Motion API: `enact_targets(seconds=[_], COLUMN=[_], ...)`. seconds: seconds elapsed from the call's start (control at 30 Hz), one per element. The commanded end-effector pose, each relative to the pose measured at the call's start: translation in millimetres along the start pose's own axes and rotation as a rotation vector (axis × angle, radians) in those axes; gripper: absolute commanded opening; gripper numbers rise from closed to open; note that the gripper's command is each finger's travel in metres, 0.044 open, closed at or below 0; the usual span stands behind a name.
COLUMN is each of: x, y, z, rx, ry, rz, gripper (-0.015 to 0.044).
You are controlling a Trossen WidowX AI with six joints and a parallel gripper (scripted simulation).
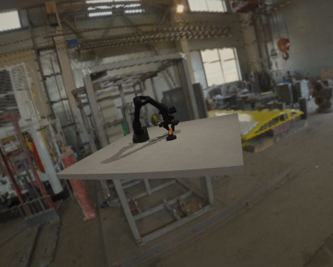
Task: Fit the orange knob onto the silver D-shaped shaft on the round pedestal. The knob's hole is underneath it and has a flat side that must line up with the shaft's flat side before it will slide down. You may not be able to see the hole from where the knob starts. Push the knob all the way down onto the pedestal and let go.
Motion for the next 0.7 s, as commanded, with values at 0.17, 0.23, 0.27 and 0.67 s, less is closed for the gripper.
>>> enact_targets(seconds=[0.17, 0.23, 0.27, 0.67], x=[5, 6, 7, 10], y=[0, 0, 0, -1], z=[13, 16, 18, 38], rx=[0.004, 0.004, 0.004, 0.005], ry=[-0.145, -0.179, -0.196, -0.403], rz=[-0.007, -0.009, -0.009, -0.018], gripper=[0.0180, 0.0180, 0.0180, 0.0180])
Point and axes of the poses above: the point midway between the two fingers, 35 mm back from their tips, its own x axis back along the fingers, its own y axis across the jaws, z = x × y, the point moved 4 cm from there along x, back along the fingers, and after that the axes turned 2 degrees about -x, right-handed, at the moved point
